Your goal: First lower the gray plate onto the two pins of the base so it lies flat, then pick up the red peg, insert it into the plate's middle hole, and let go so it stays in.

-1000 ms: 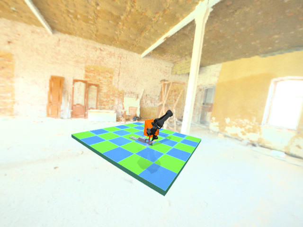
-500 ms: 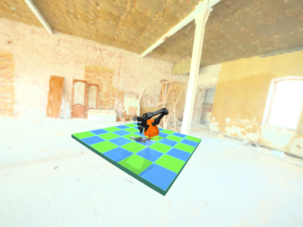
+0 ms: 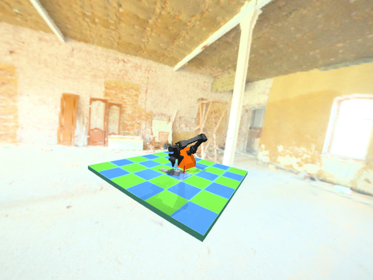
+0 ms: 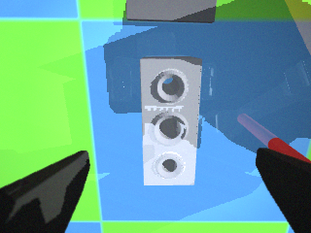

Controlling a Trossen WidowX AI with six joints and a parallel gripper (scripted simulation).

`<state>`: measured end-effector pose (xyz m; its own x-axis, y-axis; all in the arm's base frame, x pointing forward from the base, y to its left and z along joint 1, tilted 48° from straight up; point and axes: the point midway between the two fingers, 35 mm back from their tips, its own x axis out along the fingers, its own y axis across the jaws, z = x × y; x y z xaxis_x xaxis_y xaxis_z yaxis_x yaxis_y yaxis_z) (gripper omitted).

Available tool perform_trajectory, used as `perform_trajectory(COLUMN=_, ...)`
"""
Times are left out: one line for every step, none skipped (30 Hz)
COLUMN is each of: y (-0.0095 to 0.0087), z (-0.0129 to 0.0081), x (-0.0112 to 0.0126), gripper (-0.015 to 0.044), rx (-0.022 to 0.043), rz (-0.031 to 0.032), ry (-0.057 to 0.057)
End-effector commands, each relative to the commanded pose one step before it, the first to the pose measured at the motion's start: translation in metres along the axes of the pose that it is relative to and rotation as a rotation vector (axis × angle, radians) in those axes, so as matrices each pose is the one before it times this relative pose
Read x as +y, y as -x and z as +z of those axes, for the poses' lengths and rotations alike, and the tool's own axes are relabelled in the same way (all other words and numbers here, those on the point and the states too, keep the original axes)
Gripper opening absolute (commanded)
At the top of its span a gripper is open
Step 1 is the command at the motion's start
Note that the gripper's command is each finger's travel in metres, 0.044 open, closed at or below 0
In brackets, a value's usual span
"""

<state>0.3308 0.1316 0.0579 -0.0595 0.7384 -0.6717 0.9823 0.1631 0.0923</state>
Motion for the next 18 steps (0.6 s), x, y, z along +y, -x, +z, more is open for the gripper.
perform_trajectory(y=-0.00789, z=0.00086, x=-0.00129, gripper=0.0440, rx=0.00584, rz=-0.00277, ry=-0.0091)
perform_trajectory(y=-0.00121, z=0.00000, x=0.00002, gripper=0.0440, rx=0.00002, rz=-0.00001, ry=0.0000)
perform_trajectory(y=-0.00363, z=-0.00001, x=0.00003, gripper=0.0440, rx=0.00011, rz=-0.00002, ry=0.0001)
perform_trajectory(y=-0.00541, z=-0.00005, x=-0.00002, gripper=0.0440, rx=0.00029, rz=0.00002, ry=0.0000)
perform_trajectory(y=-0.00358, z=-0.00006, x=-0.00006, gripper=0.0440, rx=0.00027, rz=0.00004, ry=-0.0001)
perform_trajectory(y=-0.00119, z=-0.00002, x=-0.00003, gripper=0.0440, rx=0.00010, rz=0.00002, ry=0.0000)
perform_trajectory(y=0.00000, z=0.00000, x=0.00000, gripper=0.0440, rx=0.00000, rz=0.00000, ry=0.0000)
perform_trajectory(y=0.00000, z=0.00000, x=0.00000, gripper=0.0440, rx=0.00000, rz=0.00000, ry=0.0000)
perform_trajectory(y=-0.00027, z=0.00001, x=0.00002, gripper=0.0440, rx=-0.00003, rz=-0.00001, ry=0.0000)
perform_trajectory(y=-0.00081, z=0.00003, x=0.00006, gripper=0.0440, rx=-0.00009, rz=-0.00003, ry=0.0000)
perform_trajectory(y=-0.00135, z=0.00005, x=0.00010, gripper=0.0440, rx=-0.00015, rz=-0.00004, ry=0.0001)
perform_trajectory(y=-0.00164, z=0.00006, x=0.00012, gripper=0.0440, rx=-0.00017, rz=-0.00005, ry=0.0001)
perform_trajectory(y=-0.00164, z=0.00006, x=0.00011, gripper=0.0440, rx=-0.00015, rz=-0.00004, ry=0.0001)
perform_trajectory(y=-0.00164, z=0.00005, x=0.00010, gripper=0.0440, rx=-0.00014, rz=-0.00004, ry=0.0001)
perform_trajectory(y=-0.00163, z=0.00005, x=0.00009, gripper=0.0440, rx=-0.00013, rz=-0.00004, ry=0.0001)
perform_trajectory(y=-0.00163, z=0.00004, x=0.00008, gripper=0.0440, rx=-0.00011, rz=-0.00004, ry=0.0001)
perform_trajectory(y=-0.00163, z=0.00003, x=0.00008, gripper=0.0440, rx=-0.00010, rz=-0.00003, ry=0.0001)
perform_trajectory(y=-0.00163, z=0.00003, x=0.00007, gripper=0.0440, rx=-0.00009, rz=-0.00003, ry=0.0001)
